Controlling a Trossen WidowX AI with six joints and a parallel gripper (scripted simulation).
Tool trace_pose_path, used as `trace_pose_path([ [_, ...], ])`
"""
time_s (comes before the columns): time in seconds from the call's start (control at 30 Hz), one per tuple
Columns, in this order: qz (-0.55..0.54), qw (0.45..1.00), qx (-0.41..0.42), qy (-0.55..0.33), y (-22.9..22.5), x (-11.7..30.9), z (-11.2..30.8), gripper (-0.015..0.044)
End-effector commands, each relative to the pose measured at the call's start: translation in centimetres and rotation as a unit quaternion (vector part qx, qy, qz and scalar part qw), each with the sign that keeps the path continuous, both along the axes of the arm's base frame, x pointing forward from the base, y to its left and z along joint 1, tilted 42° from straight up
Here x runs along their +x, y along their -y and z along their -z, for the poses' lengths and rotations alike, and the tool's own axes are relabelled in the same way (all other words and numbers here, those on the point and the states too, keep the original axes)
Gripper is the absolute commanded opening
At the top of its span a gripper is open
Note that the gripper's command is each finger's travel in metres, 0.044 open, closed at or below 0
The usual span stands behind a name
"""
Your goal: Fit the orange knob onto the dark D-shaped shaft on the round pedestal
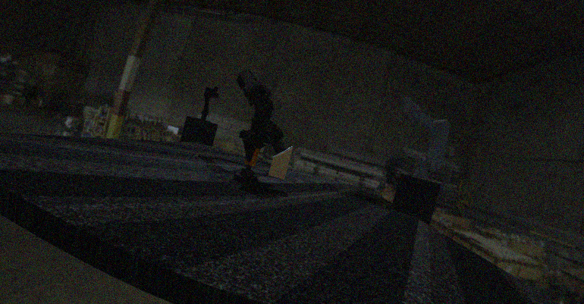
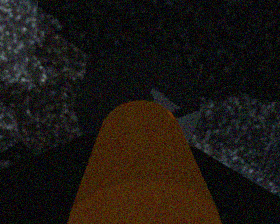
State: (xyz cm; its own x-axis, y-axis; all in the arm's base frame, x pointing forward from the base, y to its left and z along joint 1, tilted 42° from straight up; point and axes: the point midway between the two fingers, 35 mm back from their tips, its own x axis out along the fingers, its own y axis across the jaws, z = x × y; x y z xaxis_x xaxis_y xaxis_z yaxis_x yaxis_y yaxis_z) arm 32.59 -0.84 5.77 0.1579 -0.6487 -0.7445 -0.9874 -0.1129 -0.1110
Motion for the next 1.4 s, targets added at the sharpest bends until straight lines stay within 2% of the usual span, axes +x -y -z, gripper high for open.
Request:
trace_pose_path([
  [0.0, -0.045, 0.998, -0.010, -0.038, -0.03, 0.16, -0.09, 0.0000],
  [1.07, -0.061, 0.997, -0.013, -0.052, -0.06, 0.08, -0.15, 0.0000],
  [1.37, -0.138, 0.983, -0.030, -0.119, 0.10, 0.18, 0.00, 0.0000],
])
